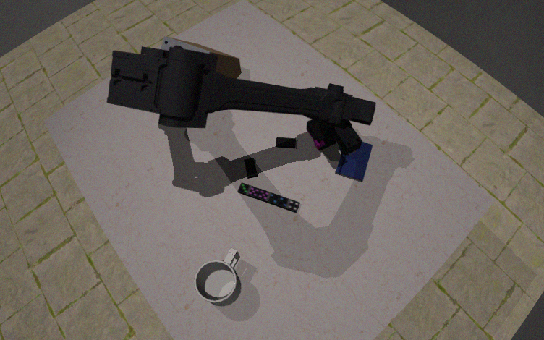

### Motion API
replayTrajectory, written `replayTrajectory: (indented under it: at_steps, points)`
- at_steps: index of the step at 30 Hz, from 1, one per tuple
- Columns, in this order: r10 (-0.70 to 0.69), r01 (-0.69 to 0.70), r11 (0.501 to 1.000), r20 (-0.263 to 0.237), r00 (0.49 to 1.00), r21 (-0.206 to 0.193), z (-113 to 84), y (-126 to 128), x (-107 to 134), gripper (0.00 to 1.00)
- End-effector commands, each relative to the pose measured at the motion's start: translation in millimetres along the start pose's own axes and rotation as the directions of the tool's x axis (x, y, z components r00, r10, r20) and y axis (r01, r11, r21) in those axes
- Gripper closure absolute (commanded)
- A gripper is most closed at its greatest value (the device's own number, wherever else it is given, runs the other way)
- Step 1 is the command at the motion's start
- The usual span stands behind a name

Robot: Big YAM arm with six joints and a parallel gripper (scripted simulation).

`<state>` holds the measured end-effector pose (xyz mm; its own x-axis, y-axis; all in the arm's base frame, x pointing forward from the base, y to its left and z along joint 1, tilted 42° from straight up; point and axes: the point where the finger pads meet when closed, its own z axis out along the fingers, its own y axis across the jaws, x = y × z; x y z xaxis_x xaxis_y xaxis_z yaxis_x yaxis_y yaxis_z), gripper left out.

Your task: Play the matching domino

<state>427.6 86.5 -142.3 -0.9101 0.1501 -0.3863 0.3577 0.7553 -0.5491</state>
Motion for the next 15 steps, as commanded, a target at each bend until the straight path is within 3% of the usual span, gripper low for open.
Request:
replayTrajectory:
  at_steps: [1,15]
  points:
    - [-0.016,0.016,1.0,0.013,1.0,-0.006,-5.6,4.9,5.8,0.49]
    - [-0.009,0.009,1.0,0.01,1.0,-0.006,-4.7,3.8,2.8,0.49]
